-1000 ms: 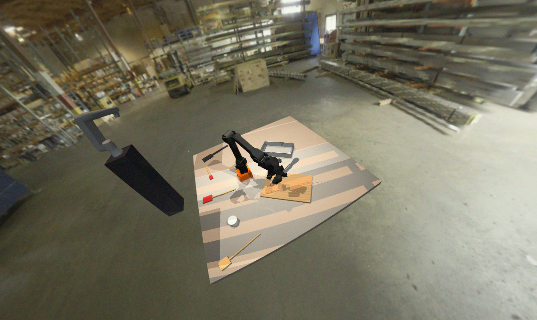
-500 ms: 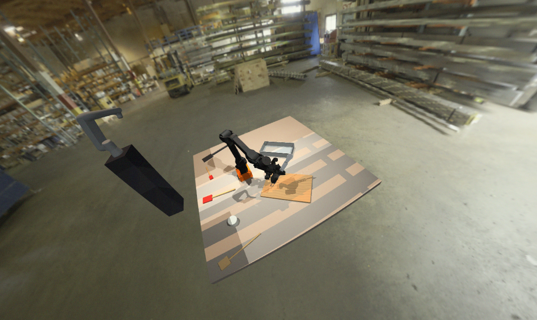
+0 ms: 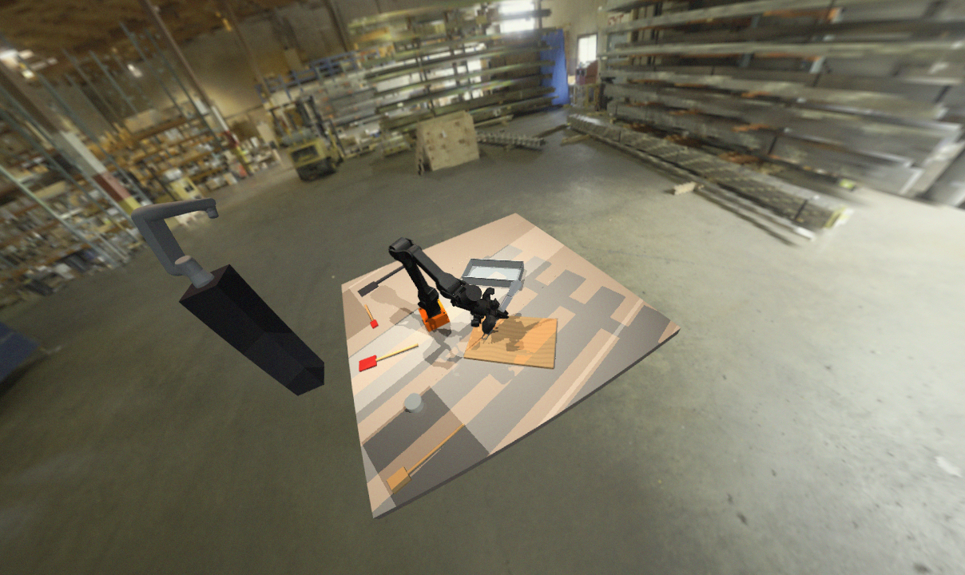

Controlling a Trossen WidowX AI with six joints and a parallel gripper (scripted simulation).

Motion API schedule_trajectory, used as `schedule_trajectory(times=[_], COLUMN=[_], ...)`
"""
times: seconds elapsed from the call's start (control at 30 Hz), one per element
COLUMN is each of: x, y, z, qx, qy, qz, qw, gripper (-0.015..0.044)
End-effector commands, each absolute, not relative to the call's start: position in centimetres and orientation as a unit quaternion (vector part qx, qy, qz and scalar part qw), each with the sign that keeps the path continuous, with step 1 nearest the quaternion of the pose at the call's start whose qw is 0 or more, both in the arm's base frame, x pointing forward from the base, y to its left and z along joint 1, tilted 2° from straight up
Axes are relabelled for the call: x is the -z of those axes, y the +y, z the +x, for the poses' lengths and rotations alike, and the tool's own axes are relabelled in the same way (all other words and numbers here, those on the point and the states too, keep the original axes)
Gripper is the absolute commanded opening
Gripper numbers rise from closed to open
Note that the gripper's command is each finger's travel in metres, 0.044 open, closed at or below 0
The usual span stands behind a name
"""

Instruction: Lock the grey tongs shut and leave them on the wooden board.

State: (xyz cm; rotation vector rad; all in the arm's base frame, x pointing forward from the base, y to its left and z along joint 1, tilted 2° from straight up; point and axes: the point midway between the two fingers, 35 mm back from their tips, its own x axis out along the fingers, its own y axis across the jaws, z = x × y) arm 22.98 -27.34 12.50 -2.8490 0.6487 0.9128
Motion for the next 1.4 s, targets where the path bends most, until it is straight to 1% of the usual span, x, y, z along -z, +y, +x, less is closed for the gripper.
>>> schedule_trajectory(times=[0.0,0.53,1.37], x=[-12.7,-12.6,-10.6], y=[-27.3,-27.4,-29.1], z=[23.1,23.2,25.0], qx=[-0.295,-0.301,-0.457], qy=[0.209,0.209,0.204], qz=[-0.932,-0.930,-0.859], qw=[0.037,0.040,0.106], gripper=[-0.0150,-0.0150,-0.0150])
